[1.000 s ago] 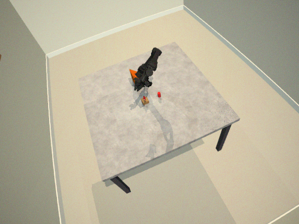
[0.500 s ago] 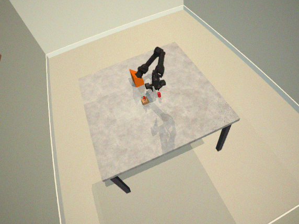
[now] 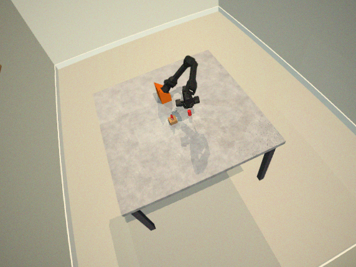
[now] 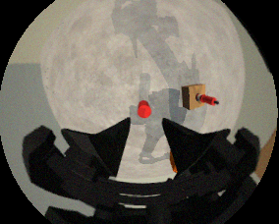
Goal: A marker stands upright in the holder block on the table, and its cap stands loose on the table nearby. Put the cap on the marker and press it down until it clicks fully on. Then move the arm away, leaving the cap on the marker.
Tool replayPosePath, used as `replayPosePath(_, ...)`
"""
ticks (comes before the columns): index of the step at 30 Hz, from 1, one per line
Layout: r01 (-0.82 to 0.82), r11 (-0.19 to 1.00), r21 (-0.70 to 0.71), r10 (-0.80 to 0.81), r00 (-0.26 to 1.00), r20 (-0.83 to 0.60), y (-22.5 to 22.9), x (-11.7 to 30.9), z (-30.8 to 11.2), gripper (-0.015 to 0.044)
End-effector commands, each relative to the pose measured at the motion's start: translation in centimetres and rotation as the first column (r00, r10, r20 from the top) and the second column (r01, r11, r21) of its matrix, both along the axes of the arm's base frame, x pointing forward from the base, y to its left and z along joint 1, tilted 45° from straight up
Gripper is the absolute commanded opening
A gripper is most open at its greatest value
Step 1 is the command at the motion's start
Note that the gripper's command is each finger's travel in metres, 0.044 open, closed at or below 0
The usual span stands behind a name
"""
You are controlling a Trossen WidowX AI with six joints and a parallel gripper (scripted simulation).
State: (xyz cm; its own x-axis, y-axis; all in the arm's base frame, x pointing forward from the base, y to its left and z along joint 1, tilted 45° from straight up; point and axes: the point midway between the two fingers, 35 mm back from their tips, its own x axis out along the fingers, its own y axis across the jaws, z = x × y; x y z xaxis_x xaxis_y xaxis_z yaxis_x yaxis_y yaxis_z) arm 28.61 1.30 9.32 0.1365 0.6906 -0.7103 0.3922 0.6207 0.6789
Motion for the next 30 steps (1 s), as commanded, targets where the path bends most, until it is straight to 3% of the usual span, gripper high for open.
replayPosePath(1, 0.003, 1.000, 0.005, -0.003, 1.000, -0.003, 0.6, -0.1, -0.5, 0.0248)
replayPosePath(30, 0.003, 1.000, 0.005, -0.003, 1.000, -0.003, 4.1, 0.7, -4.0, 0.0248)
